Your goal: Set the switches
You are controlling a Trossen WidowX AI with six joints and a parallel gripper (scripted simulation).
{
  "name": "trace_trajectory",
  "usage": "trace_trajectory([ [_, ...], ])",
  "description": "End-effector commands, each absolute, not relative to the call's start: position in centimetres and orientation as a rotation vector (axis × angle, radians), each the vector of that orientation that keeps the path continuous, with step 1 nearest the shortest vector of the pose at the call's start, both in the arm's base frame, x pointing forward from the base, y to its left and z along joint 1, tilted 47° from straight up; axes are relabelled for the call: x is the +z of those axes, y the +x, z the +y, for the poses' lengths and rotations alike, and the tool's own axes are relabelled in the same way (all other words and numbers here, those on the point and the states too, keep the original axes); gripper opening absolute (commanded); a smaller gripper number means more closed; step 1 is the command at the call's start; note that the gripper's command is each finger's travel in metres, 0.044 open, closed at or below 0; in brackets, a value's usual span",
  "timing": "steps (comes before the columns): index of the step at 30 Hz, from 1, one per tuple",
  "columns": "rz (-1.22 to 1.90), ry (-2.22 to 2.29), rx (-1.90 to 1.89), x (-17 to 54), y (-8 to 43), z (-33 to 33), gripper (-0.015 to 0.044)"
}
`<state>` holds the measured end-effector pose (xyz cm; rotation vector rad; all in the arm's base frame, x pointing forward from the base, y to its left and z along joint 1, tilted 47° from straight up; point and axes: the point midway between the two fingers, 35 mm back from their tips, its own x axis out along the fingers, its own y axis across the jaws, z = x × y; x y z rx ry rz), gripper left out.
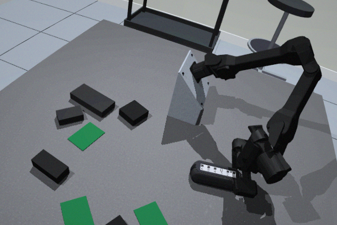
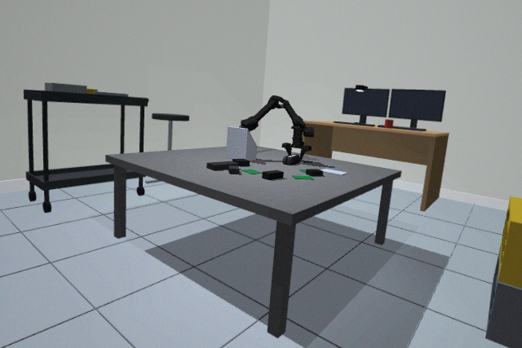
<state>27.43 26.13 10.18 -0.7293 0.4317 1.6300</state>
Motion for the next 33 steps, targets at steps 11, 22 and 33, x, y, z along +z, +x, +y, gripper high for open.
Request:
trace_trajectory([
  [11,0.432,-0.729,1.63,10.2,27.4,26.1,0.044],
  [22,0.434,-0.73,1.63,8.5,28.8,19.2,0.044],
  [33,0.434,-0.73,1.63,8.5,28.8,19.2,0.044],
])
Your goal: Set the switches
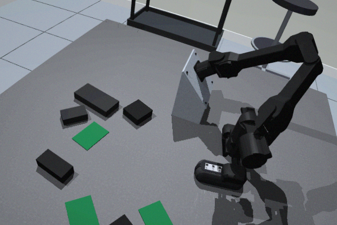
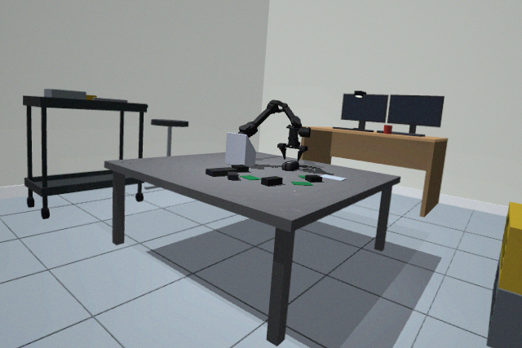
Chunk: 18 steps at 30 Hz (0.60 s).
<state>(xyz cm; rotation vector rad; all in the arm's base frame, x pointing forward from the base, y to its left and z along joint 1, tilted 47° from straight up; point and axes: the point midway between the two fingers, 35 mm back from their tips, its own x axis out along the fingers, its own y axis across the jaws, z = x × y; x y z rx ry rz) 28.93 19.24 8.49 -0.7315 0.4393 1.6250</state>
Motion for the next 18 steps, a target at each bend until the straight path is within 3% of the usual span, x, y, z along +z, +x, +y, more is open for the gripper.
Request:
trace_trajectory([
  [1,0.434,-0.73,1.63,8.49,28.84,19.22,0.044],
  [5,0.434,-0.73,1.63,8.49,28.84,19.22,0.044],
  [8,0.479,-0.69,1.616,8.52,28.89,19.21,0.0361],
  [18,1.099,-0.094,1.3,8.99,29.47,19.08,0.0099],
])
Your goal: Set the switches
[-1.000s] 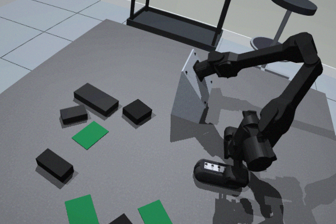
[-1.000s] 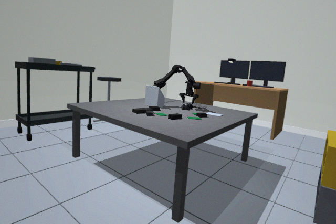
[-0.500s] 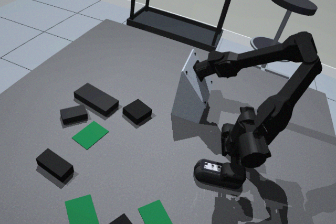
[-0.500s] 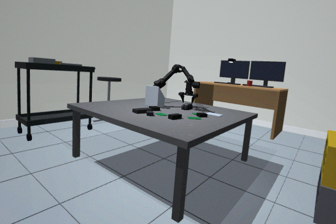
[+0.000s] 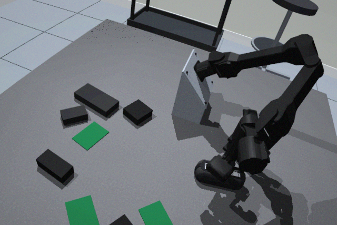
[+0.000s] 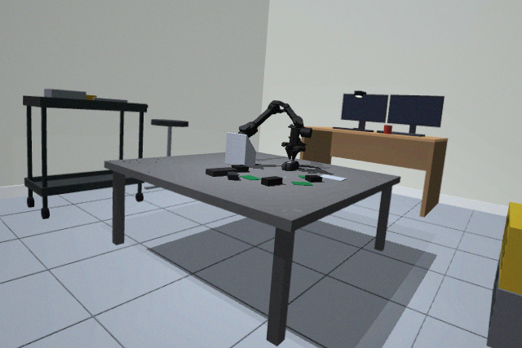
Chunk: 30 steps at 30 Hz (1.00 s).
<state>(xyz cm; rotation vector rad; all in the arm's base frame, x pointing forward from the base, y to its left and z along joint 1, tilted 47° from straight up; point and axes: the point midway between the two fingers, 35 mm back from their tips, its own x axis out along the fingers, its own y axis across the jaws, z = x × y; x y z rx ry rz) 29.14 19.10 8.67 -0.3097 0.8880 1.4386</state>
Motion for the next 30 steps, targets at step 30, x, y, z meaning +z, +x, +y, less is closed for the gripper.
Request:
trace_trajectory([
  [30,2.073,1.451,-0.822,11.0,30.6,18.5,0.0],
])
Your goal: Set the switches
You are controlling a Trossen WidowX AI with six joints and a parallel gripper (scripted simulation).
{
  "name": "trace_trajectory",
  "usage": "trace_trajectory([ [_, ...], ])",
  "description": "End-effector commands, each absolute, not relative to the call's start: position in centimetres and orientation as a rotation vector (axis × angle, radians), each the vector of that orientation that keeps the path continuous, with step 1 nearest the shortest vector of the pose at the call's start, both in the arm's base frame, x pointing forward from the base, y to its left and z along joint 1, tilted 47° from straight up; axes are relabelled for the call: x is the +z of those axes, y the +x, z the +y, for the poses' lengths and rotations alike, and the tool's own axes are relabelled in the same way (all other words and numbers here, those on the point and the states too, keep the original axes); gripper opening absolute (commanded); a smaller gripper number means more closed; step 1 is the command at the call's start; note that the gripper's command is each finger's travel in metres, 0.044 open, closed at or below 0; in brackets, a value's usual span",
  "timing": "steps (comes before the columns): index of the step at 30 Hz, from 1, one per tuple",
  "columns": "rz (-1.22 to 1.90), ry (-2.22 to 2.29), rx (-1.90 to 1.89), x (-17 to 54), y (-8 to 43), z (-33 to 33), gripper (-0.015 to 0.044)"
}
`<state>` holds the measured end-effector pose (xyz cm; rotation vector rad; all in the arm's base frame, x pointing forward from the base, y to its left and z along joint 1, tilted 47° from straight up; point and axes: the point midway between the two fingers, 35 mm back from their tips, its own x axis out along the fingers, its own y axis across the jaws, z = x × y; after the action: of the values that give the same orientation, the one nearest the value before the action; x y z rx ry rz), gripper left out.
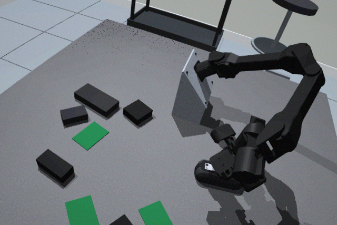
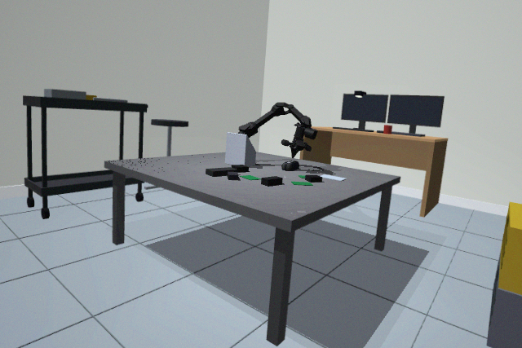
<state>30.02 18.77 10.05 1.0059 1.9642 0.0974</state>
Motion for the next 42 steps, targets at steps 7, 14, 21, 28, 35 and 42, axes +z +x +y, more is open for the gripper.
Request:
trace_trajectory([
  [7,1.99,1.634,-1.402,11.5,30.7,18.3,0.0],
  [14,1.784,1.744,-1.975,12.0,30.9,18.2,0.0],
  [21,1.46,1.779,-2.509,12.5,30.9,18.0,0.0],
  [28,1.444,1.779,-2.53,12.5,30.9,18.0,0.0],
  [35,1.444,1.779,-2.53,12.5,30.9,18.0,0.0],
  [42,1.444,1.779,-2.53,12.5,30.9,18.0,0.0],
])
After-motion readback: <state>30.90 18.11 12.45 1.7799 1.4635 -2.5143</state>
